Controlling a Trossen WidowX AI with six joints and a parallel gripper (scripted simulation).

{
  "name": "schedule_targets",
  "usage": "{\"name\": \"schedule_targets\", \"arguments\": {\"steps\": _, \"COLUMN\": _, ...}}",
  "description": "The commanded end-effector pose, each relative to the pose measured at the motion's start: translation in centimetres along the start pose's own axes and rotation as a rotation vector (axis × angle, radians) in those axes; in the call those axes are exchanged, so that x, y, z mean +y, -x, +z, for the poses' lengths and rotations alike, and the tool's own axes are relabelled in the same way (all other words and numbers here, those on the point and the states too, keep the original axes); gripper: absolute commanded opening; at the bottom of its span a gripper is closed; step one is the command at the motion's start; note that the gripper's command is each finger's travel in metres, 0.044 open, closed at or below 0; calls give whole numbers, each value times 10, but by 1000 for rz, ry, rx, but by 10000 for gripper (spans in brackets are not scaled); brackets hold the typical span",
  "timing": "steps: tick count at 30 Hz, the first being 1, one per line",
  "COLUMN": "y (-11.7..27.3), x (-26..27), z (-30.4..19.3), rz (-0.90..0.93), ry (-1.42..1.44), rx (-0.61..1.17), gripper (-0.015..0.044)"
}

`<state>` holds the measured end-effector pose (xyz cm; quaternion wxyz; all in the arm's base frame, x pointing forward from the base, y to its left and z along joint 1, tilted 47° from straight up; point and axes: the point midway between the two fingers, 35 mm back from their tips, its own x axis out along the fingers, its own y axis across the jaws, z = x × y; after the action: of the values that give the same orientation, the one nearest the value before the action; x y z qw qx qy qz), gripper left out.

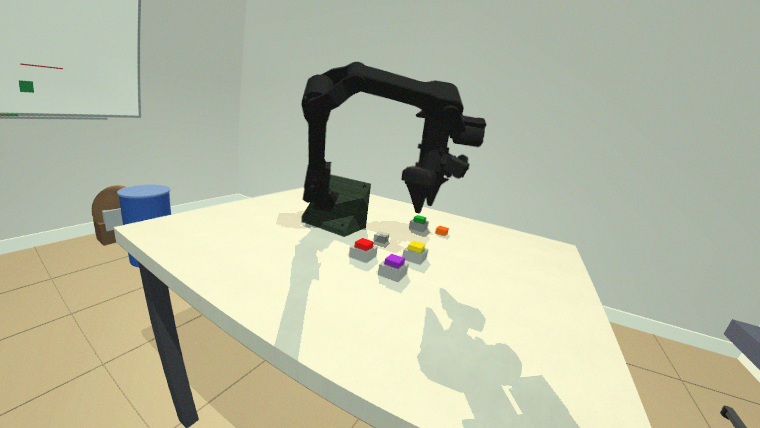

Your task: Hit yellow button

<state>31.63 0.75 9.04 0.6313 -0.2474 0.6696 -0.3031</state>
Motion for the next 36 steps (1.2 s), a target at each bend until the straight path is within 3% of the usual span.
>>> {"name": "schedule_targets", "arguments": {"steps": 1, "y": -8, "x": -1, "z": 0, "rz": -9, "ry": -13, "rx": -1, "gripper": 348}}
{"name": "schedule_targets", "arguments": {"steps": 6, "y": -60, "x": -3, "z": -1, "rz": -12, "ry": -14, "rx": -1, "gripper": 216}}
{"name": "schedule_targets", "arguments": {"steps": 14, "y": -62, "x": -3, "z": -1, "rz": -12, "ry": -14, "rx": -1, "gripper": 20}}
{"name": "schedule_targets", "arguments": {"steps": 36, "y": -84, "x": -3, "z": -1, "rz": -13, "ry": -14, "rx": -1, "gripper": 20}}
